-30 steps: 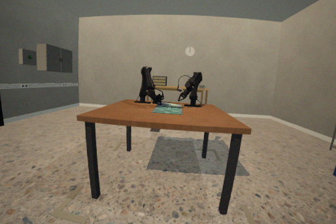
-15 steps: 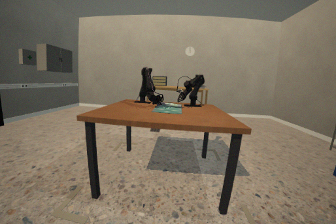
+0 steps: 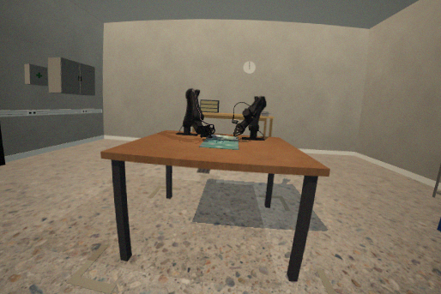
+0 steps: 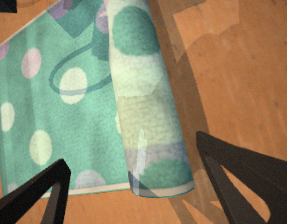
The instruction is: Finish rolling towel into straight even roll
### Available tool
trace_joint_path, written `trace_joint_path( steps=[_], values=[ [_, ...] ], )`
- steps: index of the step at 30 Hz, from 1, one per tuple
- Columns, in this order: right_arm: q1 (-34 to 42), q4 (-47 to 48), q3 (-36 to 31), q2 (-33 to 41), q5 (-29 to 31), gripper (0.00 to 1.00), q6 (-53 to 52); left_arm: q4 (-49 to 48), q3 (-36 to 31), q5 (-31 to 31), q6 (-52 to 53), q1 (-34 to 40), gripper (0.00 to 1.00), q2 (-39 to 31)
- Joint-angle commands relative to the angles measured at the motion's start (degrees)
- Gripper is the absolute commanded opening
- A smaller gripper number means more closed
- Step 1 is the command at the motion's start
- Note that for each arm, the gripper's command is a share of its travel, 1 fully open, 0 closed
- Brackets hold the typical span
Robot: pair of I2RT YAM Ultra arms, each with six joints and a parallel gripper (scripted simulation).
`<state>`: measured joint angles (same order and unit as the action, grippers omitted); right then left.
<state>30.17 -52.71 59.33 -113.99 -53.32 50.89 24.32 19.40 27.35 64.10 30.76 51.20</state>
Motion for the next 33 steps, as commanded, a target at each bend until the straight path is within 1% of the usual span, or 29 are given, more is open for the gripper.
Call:
trace_joint_path(
  steps=[1,7,12,15,17,30,33],
  values=[
    [-0.42,-0.11,1.15,-0.98,0.70,0.15,0.61,-4.18,-2.16,1.18,-0.11,0.49,0.98,1.10],
    [-0.42,-0.11,1.15,-0.98,0.70,0.15,0.62,-10.79,-6.40,0.58,-1.10,1.43,0.98,3.08],
    [-0.42,-0.11,1.15,-0.98,0.70,0.15,0.62,-13.88,-6.13,-0.23,-2.56,2.91,0.98,5.64],
    [-0.42,-0.11,1.15,-0.98,0.70,0.15,0.62,-15.09,-6.35,-0.39,-2.76,3.13,0.85,6.52],
    [-0.42,-0.11,1.15,-0.98,0.70,0.15,0.62,-15.09,-6.35,-0.39,-2.76,3.13,0.85,6.52],
    [-0.42,-0.11,1.15,-0.98,0.70,0.15,0.62,-16.00,-6.56,-0.49,-2.88,3.24,0.30,7.13],
    [-0.42,-0.11,1.15,-0.98,0.70,0.15,0.62,-16.00,-6.56,-0.49,-2.88,3.24,0.28,7.13]
  ],
)
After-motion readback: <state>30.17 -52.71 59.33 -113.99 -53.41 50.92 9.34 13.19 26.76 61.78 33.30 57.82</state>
